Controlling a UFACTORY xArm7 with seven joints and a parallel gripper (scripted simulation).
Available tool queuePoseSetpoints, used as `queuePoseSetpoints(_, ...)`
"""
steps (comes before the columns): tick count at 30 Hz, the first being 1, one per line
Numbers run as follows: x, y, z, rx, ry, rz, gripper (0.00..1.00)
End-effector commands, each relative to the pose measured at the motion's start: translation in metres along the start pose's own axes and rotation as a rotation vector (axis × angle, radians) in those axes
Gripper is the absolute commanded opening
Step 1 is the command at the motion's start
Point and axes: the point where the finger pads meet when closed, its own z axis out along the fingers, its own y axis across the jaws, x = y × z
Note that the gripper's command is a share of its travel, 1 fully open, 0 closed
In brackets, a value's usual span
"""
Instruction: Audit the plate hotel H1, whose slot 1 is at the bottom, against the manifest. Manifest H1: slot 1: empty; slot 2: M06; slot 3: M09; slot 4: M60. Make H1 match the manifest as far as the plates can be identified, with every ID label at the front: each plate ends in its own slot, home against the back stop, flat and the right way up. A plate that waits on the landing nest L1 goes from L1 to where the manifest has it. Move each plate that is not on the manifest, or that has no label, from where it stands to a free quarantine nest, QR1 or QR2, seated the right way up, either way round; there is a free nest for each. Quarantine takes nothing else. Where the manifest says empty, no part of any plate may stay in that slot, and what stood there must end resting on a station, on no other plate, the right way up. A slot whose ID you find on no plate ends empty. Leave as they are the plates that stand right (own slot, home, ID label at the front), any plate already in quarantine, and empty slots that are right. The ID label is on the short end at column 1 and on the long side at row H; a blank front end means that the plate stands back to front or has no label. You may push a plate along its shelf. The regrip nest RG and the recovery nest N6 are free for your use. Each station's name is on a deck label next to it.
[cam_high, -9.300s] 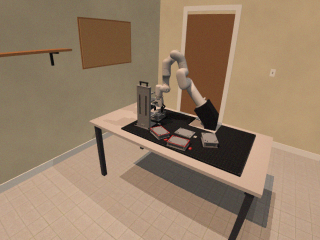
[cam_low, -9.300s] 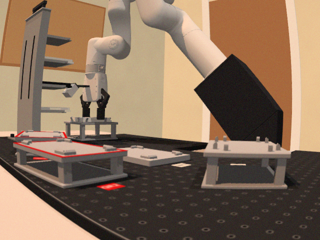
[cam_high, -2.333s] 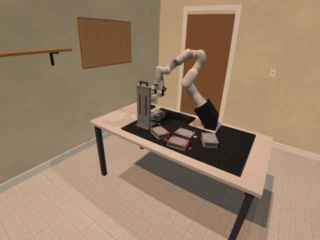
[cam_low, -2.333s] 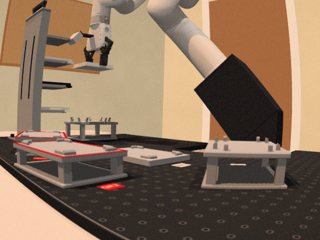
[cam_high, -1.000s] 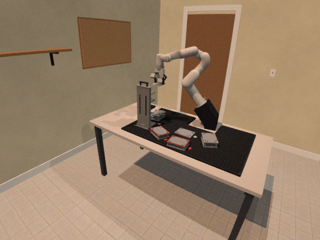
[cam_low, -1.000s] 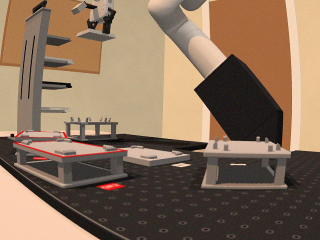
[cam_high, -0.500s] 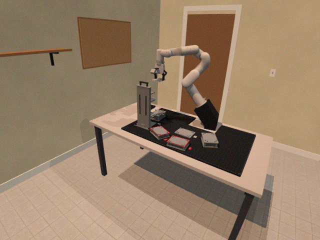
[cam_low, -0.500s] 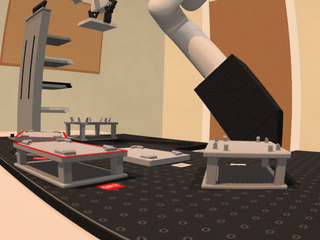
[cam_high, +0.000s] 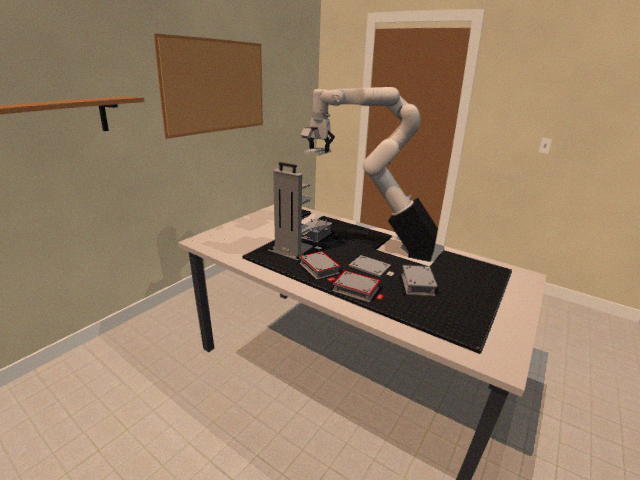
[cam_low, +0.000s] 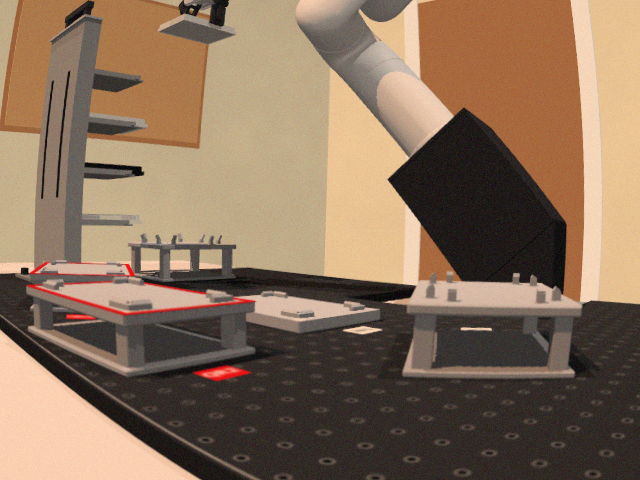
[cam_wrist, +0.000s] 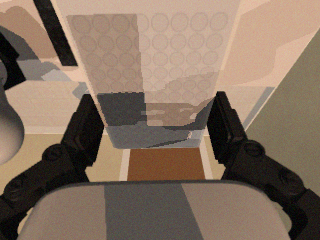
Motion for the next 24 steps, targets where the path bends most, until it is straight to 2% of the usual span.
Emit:
queuePoseSetpoints(1, 0.000, 0.001, -0.011, -0.003, 0.001, 0.000, 0.00)
queuePoseSetpoints(7, 0.000, 0.001, -0.031, -0.003, 0.001, 0.000, 0.00)
queuePoseSetpoints(10, 0.000, 0.001, -0.031, -0.003, 0.001, 0.000, 0.00)
queuePoseSetpoints(24, 0.067, -0.020, -0.031, -0.003, 0.001, -0.467, 0.00)
